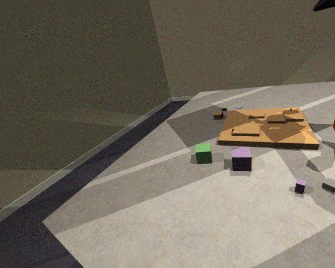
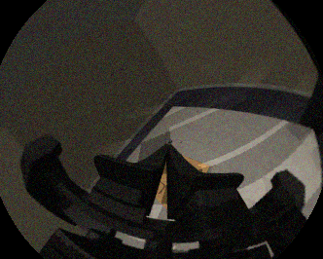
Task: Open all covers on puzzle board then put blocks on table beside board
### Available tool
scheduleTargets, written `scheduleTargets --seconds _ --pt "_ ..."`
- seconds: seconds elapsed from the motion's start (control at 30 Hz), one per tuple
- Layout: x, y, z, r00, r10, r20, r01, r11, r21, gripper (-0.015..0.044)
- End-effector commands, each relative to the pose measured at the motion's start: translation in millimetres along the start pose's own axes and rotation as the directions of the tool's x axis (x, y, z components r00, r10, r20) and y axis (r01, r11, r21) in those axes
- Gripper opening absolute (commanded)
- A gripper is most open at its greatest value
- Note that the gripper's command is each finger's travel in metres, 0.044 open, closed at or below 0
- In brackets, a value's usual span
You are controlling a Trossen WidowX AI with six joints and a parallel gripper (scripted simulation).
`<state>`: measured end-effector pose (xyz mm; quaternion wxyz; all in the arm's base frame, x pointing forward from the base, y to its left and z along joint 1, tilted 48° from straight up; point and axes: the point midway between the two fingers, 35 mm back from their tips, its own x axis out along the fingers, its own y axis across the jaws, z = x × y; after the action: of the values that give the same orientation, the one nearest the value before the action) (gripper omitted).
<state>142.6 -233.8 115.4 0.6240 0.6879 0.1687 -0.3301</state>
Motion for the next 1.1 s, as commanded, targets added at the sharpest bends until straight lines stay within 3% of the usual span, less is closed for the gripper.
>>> scheduleTargets --seconds 0.0,0.5,1.07 --pt "17 4 -4 0.997 -0.028 -0.076 0.021 0.996 -0.088 0.0" --pt "74 9 -32 0.939 -0.127 -0.318 -0.003 0.925 -0.379 0.0" --pt "140 0 -83 0.793 -0.274 -0.544 -0.171 0.756 -0.631 0.0"
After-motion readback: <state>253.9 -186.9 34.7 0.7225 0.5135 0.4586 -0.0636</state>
